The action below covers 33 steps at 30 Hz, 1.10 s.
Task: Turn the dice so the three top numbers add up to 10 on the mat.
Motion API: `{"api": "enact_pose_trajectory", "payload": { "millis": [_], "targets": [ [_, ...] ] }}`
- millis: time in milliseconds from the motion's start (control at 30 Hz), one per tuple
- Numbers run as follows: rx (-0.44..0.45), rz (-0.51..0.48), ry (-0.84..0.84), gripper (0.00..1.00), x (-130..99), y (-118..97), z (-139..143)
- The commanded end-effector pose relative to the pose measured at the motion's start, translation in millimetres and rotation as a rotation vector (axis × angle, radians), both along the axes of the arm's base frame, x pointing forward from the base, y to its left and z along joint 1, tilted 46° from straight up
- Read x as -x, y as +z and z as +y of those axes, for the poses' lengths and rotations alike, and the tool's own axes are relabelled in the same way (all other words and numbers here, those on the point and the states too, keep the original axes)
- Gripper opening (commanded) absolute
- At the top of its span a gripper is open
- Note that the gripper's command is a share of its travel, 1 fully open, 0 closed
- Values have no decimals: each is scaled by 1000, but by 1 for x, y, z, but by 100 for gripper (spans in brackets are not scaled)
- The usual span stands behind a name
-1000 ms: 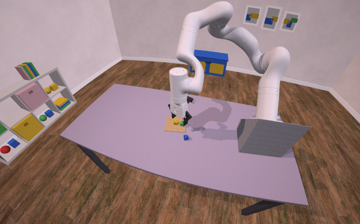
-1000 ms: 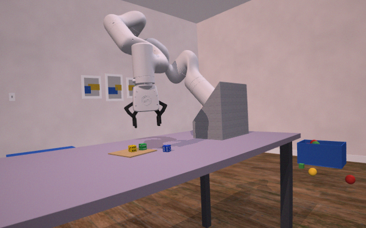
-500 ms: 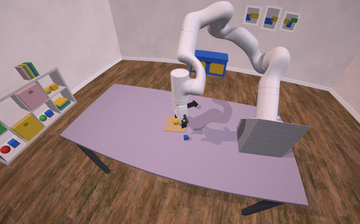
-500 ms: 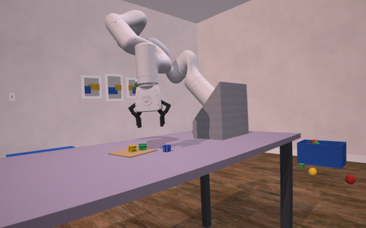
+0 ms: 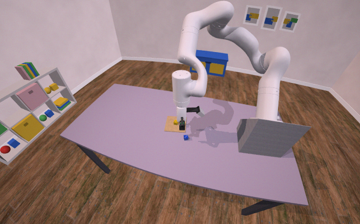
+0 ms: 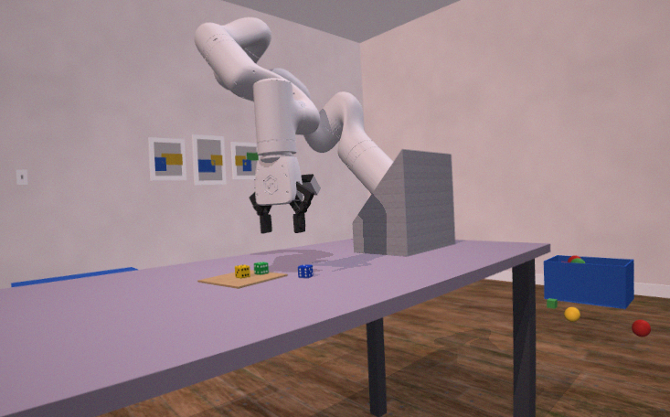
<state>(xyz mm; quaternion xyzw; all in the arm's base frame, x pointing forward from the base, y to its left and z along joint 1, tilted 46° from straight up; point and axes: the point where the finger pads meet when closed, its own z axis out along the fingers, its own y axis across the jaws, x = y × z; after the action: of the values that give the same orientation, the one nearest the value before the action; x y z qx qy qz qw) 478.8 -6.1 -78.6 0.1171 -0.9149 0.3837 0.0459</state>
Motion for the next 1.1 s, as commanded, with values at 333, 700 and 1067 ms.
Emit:
{"api": "enact_pose_trajectory", "payload": {
  "millis": [333, 700, 1067],
  "targets": [
    [-5, -344, -313, 100, 10, -8, 6],
    [-9, -557, -522, 100, 17, -14, 10],
    [-12, -734, -697, 100, 23, -18, 13]
  ]
}}
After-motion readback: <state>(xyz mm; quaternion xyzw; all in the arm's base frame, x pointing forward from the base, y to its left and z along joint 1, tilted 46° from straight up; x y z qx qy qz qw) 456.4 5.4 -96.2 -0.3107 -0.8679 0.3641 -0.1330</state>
